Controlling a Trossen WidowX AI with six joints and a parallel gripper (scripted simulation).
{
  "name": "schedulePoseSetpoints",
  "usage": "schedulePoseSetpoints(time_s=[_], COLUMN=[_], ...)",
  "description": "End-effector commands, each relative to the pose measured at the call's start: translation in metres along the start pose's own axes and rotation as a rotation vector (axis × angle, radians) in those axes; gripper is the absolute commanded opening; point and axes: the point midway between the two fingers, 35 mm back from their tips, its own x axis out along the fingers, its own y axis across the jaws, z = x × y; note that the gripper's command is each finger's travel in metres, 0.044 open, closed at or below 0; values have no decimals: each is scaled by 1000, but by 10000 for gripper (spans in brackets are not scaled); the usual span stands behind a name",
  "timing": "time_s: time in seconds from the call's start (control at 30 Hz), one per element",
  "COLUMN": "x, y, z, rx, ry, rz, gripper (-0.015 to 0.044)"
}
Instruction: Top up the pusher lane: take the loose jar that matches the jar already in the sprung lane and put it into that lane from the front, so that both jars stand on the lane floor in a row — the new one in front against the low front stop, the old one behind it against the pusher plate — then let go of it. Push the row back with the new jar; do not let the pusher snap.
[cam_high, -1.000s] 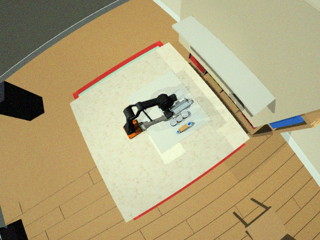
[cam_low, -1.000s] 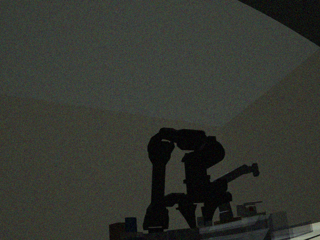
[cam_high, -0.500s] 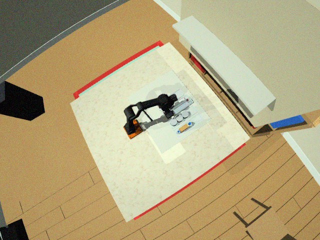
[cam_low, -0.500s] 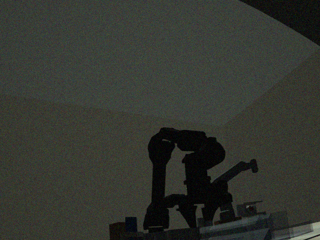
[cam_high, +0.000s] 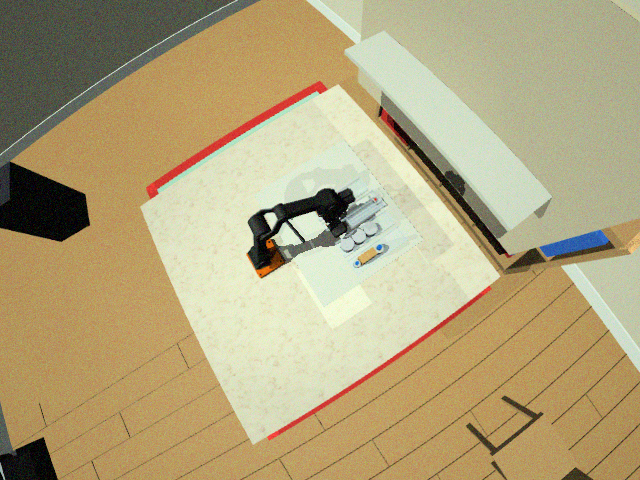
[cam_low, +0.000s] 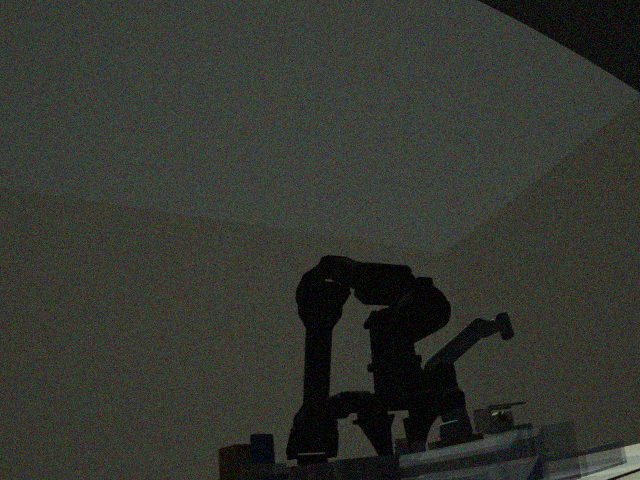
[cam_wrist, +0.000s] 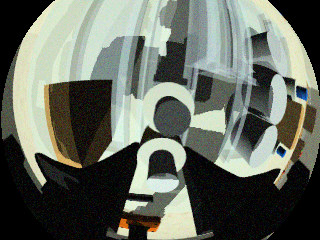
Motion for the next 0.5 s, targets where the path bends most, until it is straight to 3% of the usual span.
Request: schedulePoseSetpoints(time_s=[0.0, 0.47], x=[1, 4], y=[-1, -1], z=[5, 4], rx=[2, 2], ry=[-21, -21], rz=[-4, -4], gripper=[0, 0])
